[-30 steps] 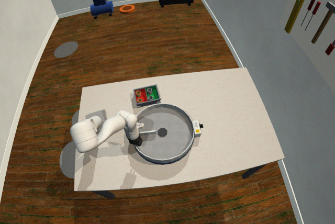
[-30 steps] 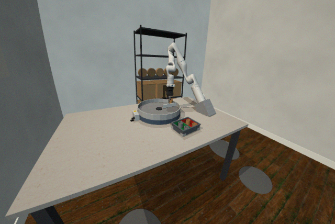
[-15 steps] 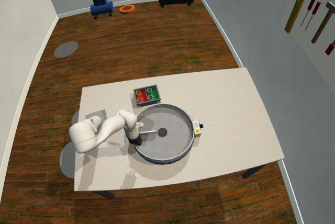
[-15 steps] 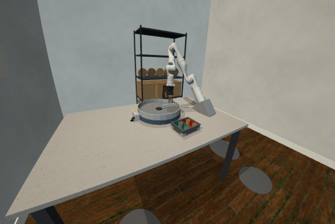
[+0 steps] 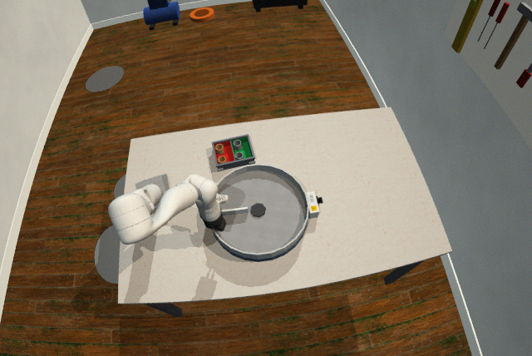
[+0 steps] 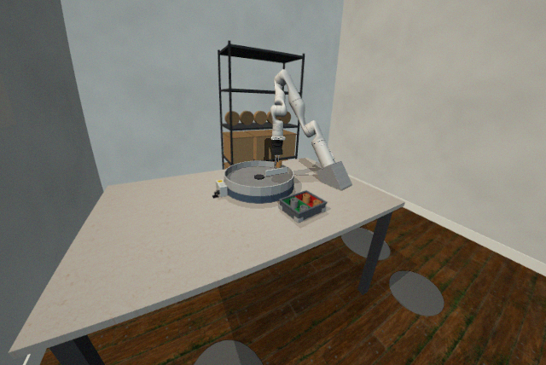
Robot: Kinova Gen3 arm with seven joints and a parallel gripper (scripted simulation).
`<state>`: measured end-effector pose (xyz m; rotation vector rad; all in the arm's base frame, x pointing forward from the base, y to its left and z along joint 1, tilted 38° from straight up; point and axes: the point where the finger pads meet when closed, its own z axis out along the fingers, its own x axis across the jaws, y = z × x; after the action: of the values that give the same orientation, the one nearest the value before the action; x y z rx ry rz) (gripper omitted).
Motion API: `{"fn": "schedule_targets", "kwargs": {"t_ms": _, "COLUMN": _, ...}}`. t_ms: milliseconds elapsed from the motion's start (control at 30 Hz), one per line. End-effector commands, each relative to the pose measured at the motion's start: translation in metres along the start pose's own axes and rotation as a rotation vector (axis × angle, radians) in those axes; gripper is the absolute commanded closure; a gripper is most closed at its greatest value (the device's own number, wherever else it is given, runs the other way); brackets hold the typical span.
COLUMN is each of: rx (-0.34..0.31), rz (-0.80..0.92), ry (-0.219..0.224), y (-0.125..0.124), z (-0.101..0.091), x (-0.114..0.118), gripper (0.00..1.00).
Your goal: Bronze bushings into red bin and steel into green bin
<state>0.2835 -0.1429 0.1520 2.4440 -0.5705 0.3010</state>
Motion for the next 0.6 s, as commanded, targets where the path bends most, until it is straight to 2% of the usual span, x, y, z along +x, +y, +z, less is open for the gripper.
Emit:
{"fn": "schedule_targets", "kwargs": {"t_ms": 0, "rx": 0.001, "rz": -0.006, "ry": 0.0, "y": -0.001, "z": -0.0034, "x": -0.0003, "gripper": 1.0}}
{"fn": "schedule_targets", "kwargs": {"t_ms": 567, "rx": 0.001, "rz": -0.005, "ry": 0.0, "y": -0.0009, "z": -0.0085, "x": -0.0002, "gripper": 1.0}}
